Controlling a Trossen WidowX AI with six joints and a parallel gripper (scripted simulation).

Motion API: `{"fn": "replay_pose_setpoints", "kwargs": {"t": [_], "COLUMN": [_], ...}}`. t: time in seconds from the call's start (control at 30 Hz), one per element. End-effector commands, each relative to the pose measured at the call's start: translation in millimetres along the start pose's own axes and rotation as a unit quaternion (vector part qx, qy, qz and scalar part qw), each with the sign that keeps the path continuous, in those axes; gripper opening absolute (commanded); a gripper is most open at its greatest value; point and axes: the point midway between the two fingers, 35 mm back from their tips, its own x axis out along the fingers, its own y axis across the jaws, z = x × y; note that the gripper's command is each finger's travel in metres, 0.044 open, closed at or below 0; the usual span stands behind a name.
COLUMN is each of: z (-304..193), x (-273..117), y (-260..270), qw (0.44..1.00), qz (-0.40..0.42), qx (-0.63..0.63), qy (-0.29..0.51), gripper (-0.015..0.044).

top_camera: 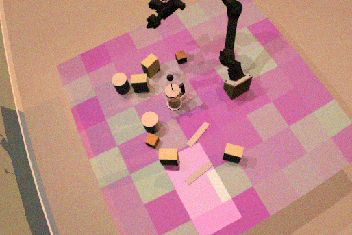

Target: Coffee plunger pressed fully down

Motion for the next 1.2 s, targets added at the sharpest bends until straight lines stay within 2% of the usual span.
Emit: {"fn": "replay_pose_setpoints", "kwargs": {"t": [0.0, 0.27, 0.47, 0.67, 0.83, 1.17], "z": [-36.5, -109.0, -159.9, -200.6, -205.7, -237.5], "x": [1.3, -36.9, -89.1, -141.1, -137.1, -98.4], "y": [54.7, 147.9, 195.8, 217.0, 215.4, 197.3], "qw": [0.998, 0.981, 0.955, 0.922, 0.920, 0.920], "qz": [0.029, 0.082, 0.121, 0.157, 0.160, 0.160], "qx": [-0.051, -0.172, -0.271, -0.337, -0.340, -0.340], "qy": [0.036, 0.040, -0.025, -0.107, -0.107, -0.109], "gripper": [0.0440, 0.0440, 0.0440, 0.0440, 0.0440, 0.0440]}}
